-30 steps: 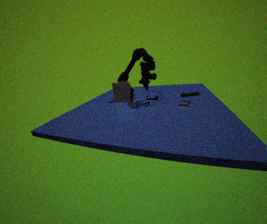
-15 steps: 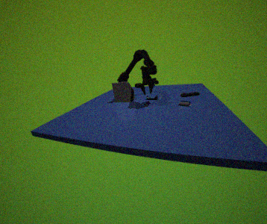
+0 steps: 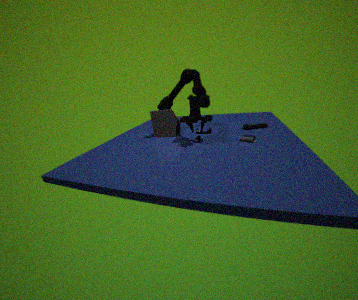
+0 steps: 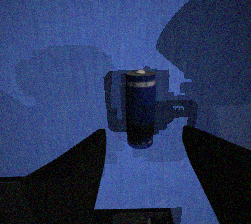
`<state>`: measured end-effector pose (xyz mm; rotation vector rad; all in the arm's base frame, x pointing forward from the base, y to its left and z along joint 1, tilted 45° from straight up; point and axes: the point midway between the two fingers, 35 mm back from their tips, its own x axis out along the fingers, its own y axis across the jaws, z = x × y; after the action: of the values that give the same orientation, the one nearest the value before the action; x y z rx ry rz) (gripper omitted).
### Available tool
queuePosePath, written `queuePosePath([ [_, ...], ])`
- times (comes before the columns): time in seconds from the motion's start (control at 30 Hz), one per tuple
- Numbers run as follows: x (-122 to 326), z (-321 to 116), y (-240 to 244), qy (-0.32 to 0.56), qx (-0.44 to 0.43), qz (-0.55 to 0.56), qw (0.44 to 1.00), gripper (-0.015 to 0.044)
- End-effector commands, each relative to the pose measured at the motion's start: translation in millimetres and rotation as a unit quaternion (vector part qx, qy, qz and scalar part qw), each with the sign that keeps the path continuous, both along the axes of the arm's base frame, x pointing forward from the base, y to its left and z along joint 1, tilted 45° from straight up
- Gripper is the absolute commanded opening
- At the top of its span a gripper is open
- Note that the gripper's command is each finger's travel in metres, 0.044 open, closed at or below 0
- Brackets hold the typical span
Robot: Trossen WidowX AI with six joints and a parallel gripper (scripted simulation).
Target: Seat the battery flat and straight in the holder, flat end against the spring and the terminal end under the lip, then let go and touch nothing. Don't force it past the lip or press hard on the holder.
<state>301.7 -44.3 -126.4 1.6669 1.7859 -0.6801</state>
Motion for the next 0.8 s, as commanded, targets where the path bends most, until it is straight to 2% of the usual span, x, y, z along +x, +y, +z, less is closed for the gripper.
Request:
queuePosePath([
  [0.0,-1.8,-1.9,1.9,0.008,0.003,-0.007,1.0,0.0248],
  [0.77,-2.5,-28.1,27.7,0.008,0.003,-0.007,1.0,0.0248],
])
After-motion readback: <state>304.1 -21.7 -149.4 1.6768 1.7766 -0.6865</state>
